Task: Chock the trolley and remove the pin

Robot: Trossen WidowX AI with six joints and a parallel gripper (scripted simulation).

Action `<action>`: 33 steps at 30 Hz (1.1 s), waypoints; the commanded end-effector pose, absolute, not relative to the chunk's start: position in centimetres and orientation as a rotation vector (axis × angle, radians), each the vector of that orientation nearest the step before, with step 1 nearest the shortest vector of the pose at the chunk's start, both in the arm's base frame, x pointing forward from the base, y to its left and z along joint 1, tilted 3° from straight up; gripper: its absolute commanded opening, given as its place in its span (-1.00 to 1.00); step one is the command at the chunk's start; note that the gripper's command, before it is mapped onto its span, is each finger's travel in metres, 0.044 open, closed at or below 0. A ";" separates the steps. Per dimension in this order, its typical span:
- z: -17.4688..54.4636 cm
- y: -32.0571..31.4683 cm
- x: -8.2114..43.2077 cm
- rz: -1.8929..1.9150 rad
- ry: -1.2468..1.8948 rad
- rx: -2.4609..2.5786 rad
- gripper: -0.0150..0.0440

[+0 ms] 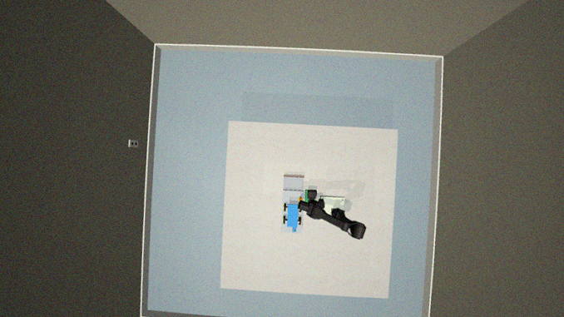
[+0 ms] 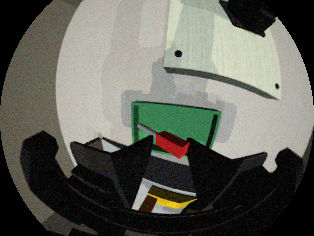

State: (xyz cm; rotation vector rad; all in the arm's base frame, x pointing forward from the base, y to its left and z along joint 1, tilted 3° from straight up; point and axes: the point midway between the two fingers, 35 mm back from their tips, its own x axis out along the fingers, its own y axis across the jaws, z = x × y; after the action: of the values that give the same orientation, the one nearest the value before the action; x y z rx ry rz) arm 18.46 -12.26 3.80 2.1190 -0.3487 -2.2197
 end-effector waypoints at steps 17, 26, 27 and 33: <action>3.0 -11.3 18.5 -2.221 -0.356 2.117 0.15; 2.7 -11.1 18.4 -2.221 -0.356 2.117 0.15; 2.7 -11.1 18.4 -2.221 -0.356 2.117 0.15; 2.9 -11.2 18.5 -2.214 -0.350 2.122 0.66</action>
State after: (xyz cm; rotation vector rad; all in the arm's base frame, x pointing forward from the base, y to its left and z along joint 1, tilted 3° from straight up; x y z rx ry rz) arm 18.49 -11.17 2.90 2.1213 -0.3498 -2.2152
